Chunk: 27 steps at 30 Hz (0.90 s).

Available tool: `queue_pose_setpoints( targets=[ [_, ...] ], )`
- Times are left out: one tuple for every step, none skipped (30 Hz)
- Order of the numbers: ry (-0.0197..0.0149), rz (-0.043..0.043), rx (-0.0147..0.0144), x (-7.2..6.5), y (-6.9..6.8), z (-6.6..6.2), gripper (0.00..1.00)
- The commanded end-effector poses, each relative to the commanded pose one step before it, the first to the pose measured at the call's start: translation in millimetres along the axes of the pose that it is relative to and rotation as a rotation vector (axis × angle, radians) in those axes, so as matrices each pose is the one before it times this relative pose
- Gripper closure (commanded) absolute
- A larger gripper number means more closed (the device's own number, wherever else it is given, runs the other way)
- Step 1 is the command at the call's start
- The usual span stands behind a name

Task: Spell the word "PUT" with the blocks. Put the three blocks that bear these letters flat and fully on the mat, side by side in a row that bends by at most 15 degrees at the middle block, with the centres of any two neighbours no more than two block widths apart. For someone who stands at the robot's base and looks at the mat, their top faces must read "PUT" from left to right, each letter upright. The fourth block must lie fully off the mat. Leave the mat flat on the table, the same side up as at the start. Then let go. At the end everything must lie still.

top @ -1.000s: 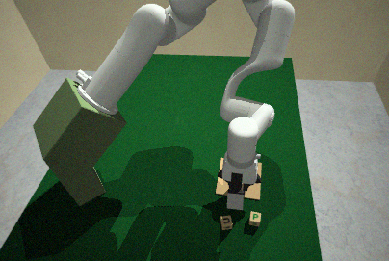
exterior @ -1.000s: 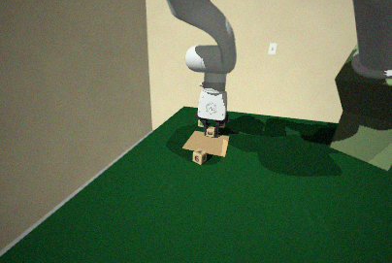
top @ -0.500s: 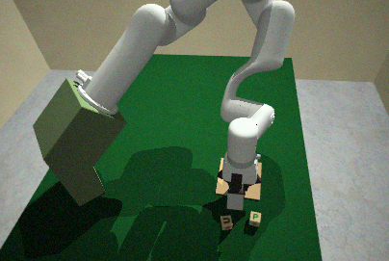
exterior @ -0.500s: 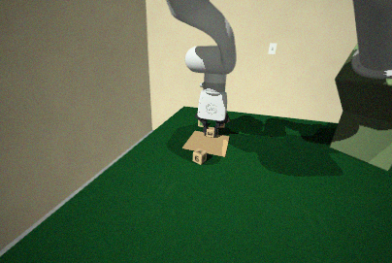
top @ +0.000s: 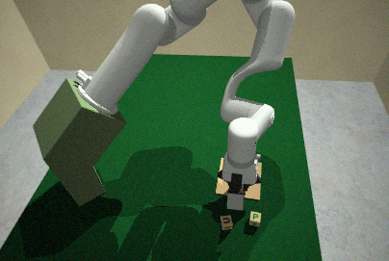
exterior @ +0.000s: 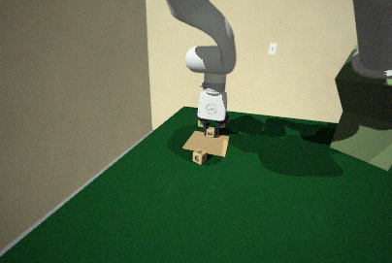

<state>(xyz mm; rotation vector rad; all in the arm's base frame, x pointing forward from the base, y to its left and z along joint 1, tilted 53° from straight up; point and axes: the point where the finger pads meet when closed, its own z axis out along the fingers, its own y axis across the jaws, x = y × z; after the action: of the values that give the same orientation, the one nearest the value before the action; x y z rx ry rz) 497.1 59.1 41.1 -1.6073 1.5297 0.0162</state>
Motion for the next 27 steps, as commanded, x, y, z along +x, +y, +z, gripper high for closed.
queue_pose_setpoints(
  targets=[
    [0.00102,-0.00014,0.00133,0.33,-0.64,-0.54,0.73],
    [0.00000,0.00000,0.00000,0.00,0.00,0.00,0.73],
    [0.00000,0.00000,0.00000,0.00,0.00,0.00,0.73],
    [0.00000,0.00000,0.00000,0.00,0.00,0.00,0.73],
    [0.00000,0.00000,0.00000,0.00,0.00,0.00,0.73],
    [0.00000,0.00000,0.00000,0.00,0.00,0.00,0.73],
    [0.00000,0.00000,0.00000,0.00,0.00,0.00,0.73],
    [0.00000,0.00000,0.00000,0.00,0.00,0.00,0.73],
    [0.00000,0.00000,0.00000,0.00,0.00,0.00,0.73],
    [0.00000,0.00000,0.00000,0.00,0.00,0.00,0.73],
    [0.00000,0.00000,0.00000,0.00,0.00,0.00,0.73],
    [0.00000,0.00000,0.00000,0.00,0.00,0.00,0.73],
    [0.00000,0.00000,0.00000,0.00,0.00,0.00,0.73],
    [0.00000,0.00000,0.00000,0.00,0.00,0.00,0.69],
    [0.00000,0.00000,0.00000,0.00,0.00,0.00,0.69],
    [0.00000,0.00000,0.00000,0.00,0.00,0.00,0.69],
    [0.00000,0.00000,0.00000,0.00,0.00,0.00,0.65],
    [0.00000,0.00000,0.00000,0.00,0.00,0.00,0.65],
    [0.00000,0.00000,0.00000,0.00,0.00,0.00,0.65],
    [0.00000,0.00000,0.00000,0.00,0.00,0.00,0.61],
    [0.00000,0.00000,0.00000,0.00,0.00,0.00,0.61],
    [0.00000,0.00000,0.00000,0.00,0.00,0.00,0.61],
    [0.00000,0.00000,0.00000,0.00,0.00,0.00,0.61],
    [0.00000,0.00000,0.00000,0.00,0.00,0.00,0.61],
    [0.00000,0.00000,0.00000,0.00,0.00,0.00,0.57],
    [0.00000,0.00000,0.00000,0.00,0.00,0.00,0.57],
    [0.00000,0.00000,0.00000,0.00,0.00,0.00,0.57]
  ],
)
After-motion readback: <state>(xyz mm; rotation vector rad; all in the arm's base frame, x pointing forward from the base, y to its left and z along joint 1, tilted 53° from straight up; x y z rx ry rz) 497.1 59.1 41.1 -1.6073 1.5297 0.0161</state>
